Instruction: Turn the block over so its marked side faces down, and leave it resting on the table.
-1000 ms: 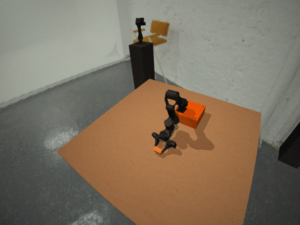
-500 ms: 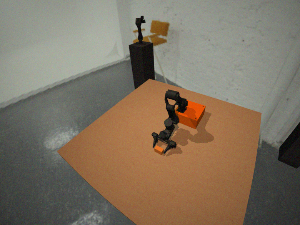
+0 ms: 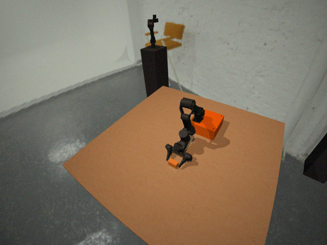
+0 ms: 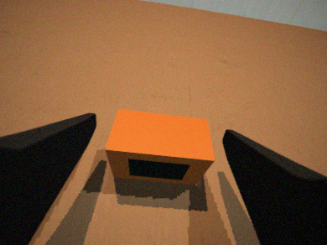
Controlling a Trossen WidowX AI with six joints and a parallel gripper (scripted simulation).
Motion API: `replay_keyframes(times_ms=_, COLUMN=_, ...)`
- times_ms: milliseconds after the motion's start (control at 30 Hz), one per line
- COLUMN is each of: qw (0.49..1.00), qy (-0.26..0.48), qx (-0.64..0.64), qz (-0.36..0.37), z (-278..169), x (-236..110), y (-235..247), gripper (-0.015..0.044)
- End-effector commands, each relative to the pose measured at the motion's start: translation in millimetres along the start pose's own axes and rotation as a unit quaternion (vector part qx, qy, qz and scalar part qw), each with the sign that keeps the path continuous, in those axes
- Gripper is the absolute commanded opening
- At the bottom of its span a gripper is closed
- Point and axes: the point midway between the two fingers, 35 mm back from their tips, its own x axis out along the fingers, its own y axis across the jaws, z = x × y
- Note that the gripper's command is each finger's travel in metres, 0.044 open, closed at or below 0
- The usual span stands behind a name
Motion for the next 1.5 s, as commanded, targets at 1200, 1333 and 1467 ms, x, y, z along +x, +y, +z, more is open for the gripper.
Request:
replay_keyframes(times_ms=1200, qw=0.960, qy=0.279, qx=-0.002, qz=-0.002, z=58.9, x=-42.6, y=0.2, gripper=0.0440)
replay_keyframes(times_ms=1333, qw=0.958, qy=0.286, qx=-0.002, qz=-0.002, z=58.5, x=-45.6, y=-0.1, gripper=0.0440)
replay_keyframes(times_ms=1467, qw=0.958, qy=0.286, qx=-0.002, qz=-0.002, z=58.5, x=-45.6, y=-0.1, gripper=0.0440)
